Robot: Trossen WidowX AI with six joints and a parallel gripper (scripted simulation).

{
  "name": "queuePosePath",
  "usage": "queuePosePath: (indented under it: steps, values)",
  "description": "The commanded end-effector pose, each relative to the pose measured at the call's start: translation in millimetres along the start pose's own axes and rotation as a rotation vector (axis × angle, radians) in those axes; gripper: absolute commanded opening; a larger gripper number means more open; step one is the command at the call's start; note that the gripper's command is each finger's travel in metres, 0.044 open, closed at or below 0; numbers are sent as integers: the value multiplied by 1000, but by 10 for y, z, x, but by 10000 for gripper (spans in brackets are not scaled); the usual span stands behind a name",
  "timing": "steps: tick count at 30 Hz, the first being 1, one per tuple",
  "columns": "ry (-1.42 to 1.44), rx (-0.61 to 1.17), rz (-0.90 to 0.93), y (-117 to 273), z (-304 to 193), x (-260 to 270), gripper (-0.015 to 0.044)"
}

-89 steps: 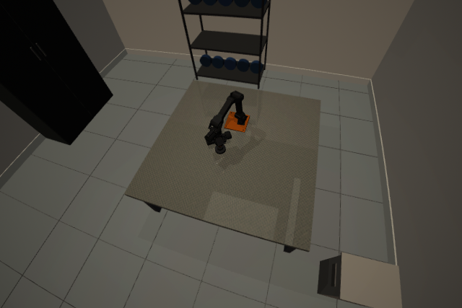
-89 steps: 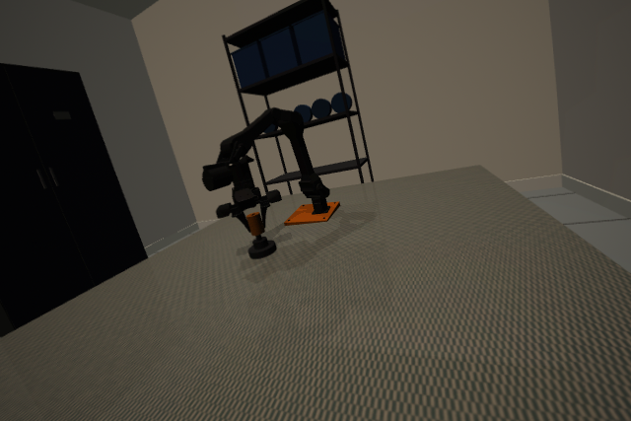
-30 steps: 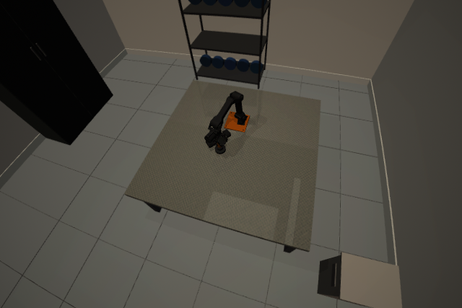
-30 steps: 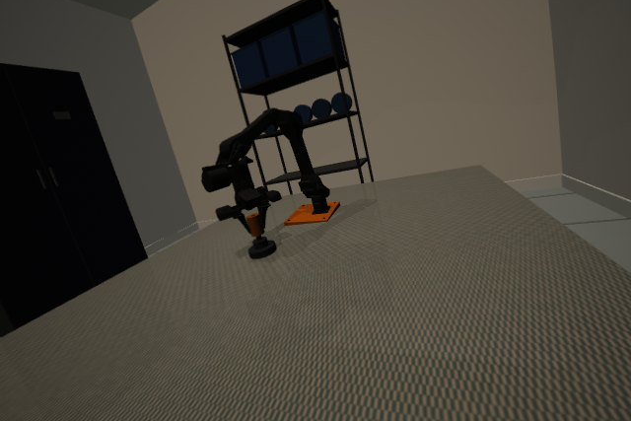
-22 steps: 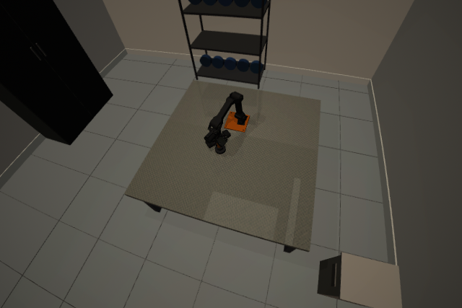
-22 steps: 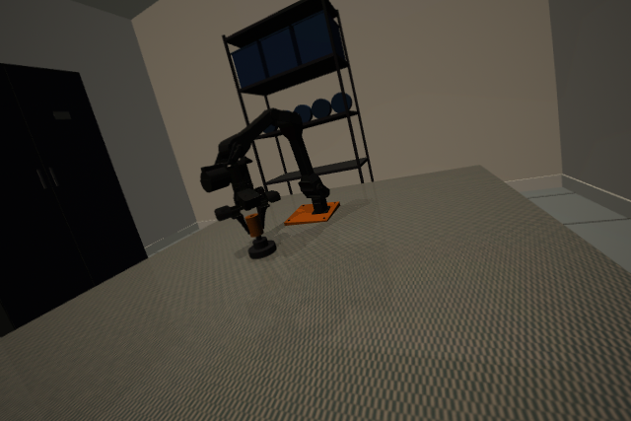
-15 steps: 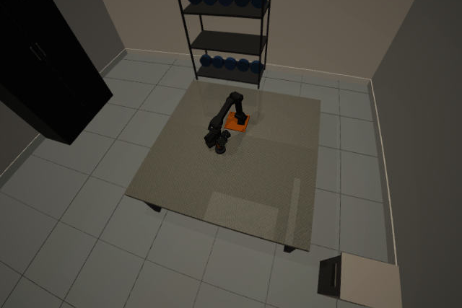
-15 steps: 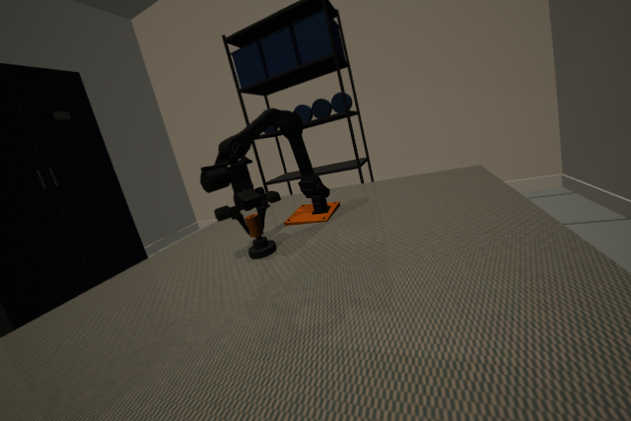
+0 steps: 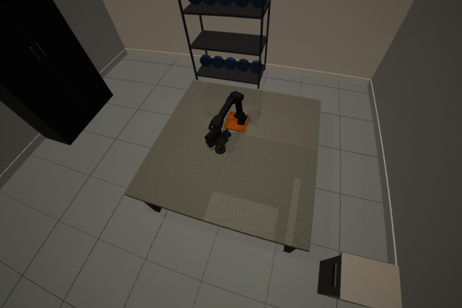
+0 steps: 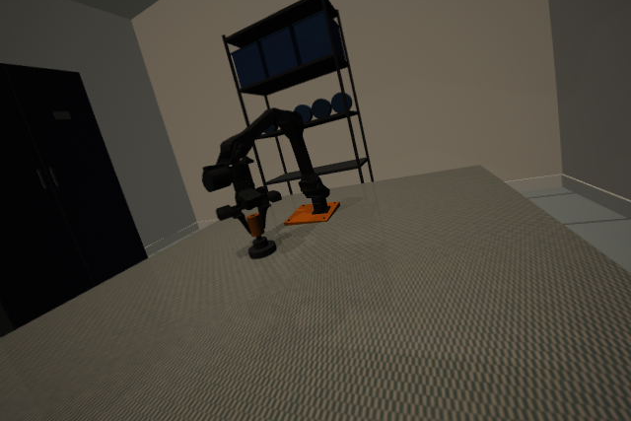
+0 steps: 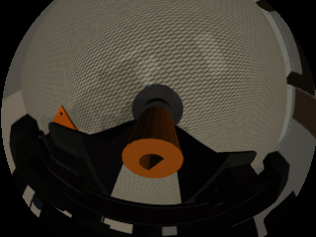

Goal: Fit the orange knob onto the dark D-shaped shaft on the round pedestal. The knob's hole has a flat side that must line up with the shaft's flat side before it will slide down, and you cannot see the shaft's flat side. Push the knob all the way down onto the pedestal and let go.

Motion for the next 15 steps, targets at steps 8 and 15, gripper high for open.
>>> queuePosePath:
  steps: [8,15]
  values:
    - [29,-3,2,46,2,9,0]
    - [213,-3,2,33,8,-20,0]
Point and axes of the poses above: the point midway between the two fingers, 35 mm back from their tips, its own y axis back along the fingers, its own x axis across the jaws, z = x × y, the point moved 2 cm from there along y, back along the fingers, and after that the axes turned 12 degrees about y, right-handed, at the moved point
